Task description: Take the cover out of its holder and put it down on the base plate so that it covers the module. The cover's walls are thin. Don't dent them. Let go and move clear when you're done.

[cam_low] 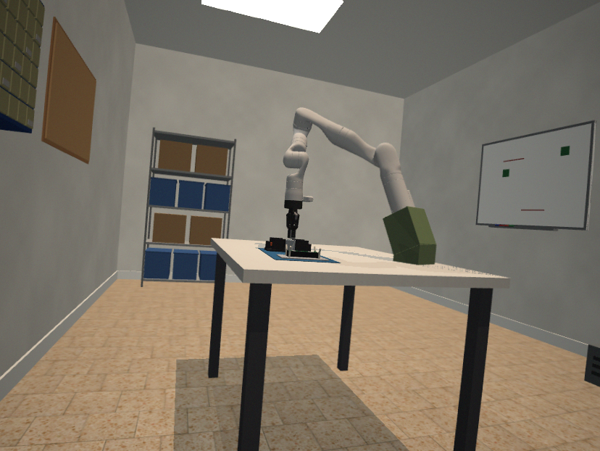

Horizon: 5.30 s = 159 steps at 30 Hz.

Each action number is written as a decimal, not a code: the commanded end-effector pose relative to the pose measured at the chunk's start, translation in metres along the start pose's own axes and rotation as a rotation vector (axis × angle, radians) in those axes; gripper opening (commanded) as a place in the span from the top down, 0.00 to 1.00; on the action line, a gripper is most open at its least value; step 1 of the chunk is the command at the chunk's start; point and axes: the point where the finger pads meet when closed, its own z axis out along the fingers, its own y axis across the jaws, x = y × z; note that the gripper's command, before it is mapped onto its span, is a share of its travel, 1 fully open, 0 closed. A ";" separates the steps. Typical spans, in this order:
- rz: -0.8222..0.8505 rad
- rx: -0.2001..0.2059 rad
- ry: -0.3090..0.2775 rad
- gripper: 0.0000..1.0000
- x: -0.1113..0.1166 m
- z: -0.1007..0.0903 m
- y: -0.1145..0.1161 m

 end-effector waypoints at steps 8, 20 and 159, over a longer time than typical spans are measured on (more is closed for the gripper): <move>0.000 0.001 -0.014 1.00 -0.005 -0.016 -0.001; -0.001 0.000 -0.012 0.99 -0.004 -0.015 0.000; 0.000 0.001 -0.025 0.30 -0.010 0.041 -0.001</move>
